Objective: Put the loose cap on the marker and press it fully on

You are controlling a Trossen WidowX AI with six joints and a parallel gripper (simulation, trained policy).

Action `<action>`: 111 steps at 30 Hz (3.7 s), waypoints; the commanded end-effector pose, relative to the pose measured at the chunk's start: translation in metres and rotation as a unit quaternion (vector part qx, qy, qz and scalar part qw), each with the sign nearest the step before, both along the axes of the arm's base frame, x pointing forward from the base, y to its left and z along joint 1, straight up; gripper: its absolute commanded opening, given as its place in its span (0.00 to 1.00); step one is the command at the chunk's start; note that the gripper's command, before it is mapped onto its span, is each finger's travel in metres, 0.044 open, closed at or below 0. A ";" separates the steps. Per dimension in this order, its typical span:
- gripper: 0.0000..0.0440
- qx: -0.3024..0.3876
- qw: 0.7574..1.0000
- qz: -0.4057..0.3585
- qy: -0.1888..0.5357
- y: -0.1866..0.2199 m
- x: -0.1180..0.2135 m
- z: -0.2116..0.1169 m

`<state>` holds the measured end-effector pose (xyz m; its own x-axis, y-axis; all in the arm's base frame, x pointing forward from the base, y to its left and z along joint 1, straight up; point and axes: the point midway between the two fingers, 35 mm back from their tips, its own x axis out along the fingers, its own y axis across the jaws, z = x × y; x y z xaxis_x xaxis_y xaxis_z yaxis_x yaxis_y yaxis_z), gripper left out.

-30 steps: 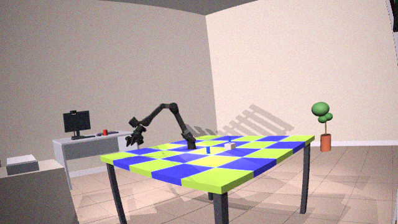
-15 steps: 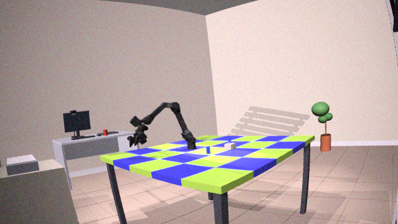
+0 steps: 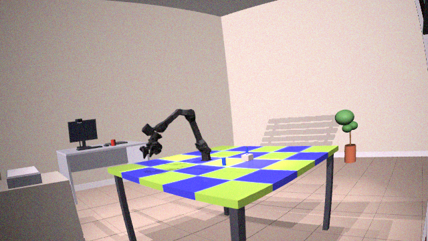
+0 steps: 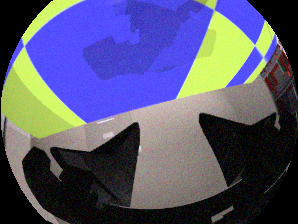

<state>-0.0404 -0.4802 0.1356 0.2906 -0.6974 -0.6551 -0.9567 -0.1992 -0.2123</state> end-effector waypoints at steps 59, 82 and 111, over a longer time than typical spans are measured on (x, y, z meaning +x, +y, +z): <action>0.70 0.119 0.988 0.098 0.027 0.051 0.168 0.010; 0.71 0.146 0.975 0.155 0.068 0.080 0.223 0.012; 0.71 0.172 0.950 0.226 0.128 0.125 0.281 0.014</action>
